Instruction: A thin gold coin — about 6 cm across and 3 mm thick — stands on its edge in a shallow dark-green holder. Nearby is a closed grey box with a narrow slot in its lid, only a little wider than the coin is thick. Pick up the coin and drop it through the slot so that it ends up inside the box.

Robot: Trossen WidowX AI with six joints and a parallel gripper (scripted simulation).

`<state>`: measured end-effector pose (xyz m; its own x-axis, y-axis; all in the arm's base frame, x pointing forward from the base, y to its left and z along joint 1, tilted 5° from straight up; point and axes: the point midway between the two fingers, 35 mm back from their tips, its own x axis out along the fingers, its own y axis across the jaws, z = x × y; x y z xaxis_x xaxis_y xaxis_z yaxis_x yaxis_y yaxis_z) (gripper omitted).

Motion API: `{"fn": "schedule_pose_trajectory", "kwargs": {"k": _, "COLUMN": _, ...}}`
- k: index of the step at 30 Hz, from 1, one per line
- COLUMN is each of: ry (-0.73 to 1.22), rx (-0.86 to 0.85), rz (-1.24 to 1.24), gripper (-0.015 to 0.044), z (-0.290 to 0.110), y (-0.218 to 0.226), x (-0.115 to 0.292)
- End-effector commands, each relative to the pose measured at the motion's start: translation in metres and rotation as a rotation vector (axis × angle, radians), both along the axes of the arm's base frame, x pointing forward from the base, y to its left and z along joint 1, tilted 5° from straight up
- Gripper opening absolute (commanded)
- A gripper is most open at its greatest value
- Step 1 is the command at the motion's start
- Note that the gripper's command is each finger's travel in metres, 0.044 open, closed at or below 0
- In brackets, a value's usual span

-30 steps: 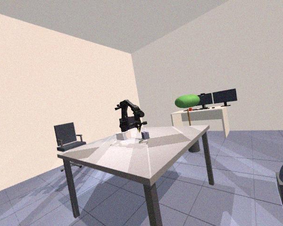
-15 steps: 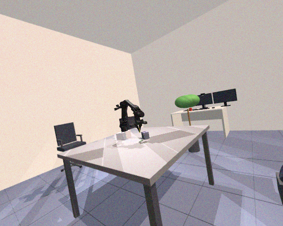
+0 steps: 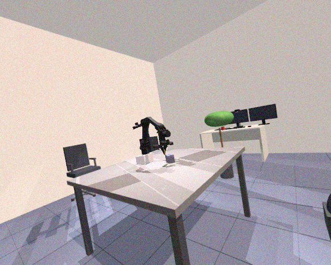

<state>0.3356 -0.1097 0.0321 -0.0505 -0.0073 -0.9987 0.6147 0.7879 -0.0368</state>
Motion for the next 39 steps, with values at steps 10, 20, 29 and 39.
{"fn": "schedule_pose_trajectory", "kwargs": {"k": 10, "ry": -0.004, "rx": 0.003, "rz": -0.004, "gripper": 0.0, "z": 0.001, "y": 0.033, "x": -0.001}}
{"fn": "schedule_pose_trajectory", "kwargs": {"k": 20, "ry": -0.004, "rx": 0.006, "rz": -0.004, "gripper": 0.0, "z": 0.0, "y": 0.059, "x": -0.005}}
{"fn": "schedule_pose_trajectory", "kwargs": {"k": 29, "ry": -0.003, "rx": 0.008, "rz": -0.004, "gripper": 0.0, "z": 0.0, "y": 0.082, "x": -0.01}}
{"fn": "schedule_pose_trajectory", "kwargs": {"k": 39, "ry": -0.001, "rx": 0.009, "rz": -0.003, "gripper": 0.0004, "z": 0.0, "y": 0.1, "x": -0.016}}
